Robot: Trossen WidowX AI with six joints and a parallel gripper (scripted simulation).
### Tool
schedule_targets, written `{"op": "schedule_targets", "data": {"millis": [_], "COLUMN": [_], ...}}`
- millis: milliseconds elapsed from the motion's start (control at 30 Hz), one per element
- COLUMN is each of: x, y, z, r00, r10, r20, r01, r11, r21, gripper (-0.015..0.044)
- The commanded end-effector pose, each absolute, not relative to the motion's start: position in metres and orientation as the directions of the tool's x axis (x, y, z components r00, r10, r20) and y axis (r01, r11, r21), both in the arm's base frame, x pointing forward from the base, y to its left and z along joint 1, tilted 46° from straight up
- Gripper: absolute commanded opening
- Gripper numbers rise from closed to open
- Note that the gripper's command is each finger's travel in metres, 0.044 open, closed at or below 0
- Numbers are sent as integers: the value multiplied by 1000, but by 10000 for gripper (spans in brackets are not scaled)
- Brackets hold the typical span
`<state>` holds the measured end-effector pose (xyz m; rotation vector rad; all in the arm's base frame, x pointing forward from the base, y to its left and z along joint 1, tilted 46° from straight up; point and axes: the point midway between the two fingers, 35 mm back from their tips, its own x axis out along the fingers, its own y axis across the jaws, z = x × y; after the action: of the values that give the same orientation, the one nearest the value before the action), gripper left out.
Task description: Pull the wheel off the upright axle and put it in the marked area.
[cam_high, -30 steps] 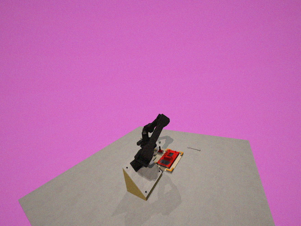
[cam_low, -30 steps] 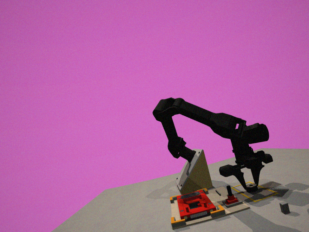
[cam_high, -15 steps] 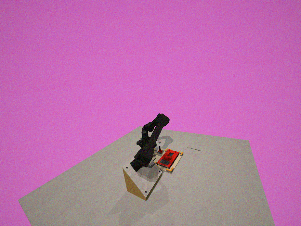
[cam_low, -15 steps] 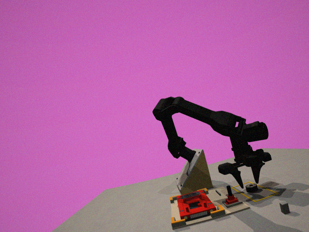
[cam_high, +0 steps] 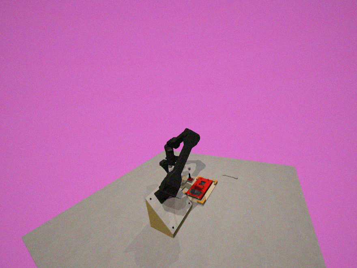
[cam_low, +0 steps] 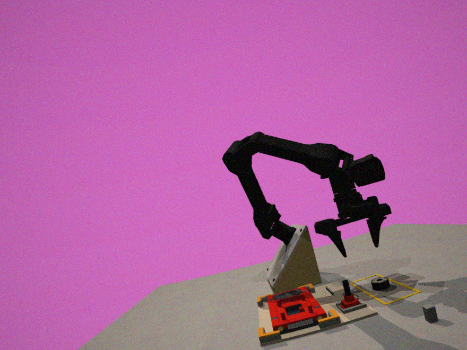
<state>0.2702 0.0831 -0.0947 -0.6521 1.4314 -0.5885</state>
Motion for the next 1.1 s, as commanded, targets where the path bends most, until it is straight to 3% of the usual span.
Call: {"op": "schedule_targets", "data": {"millis": [0,1067], "x": [233,219], "y": [87,86], "z": [-70,-61], "r00": [57,55], "r10": [-713,-715], "r20": [-699,-697], "r01": [-18,-16], "r11": [699,698], "r21": [-715,-716], "gripper": [440,440]}}
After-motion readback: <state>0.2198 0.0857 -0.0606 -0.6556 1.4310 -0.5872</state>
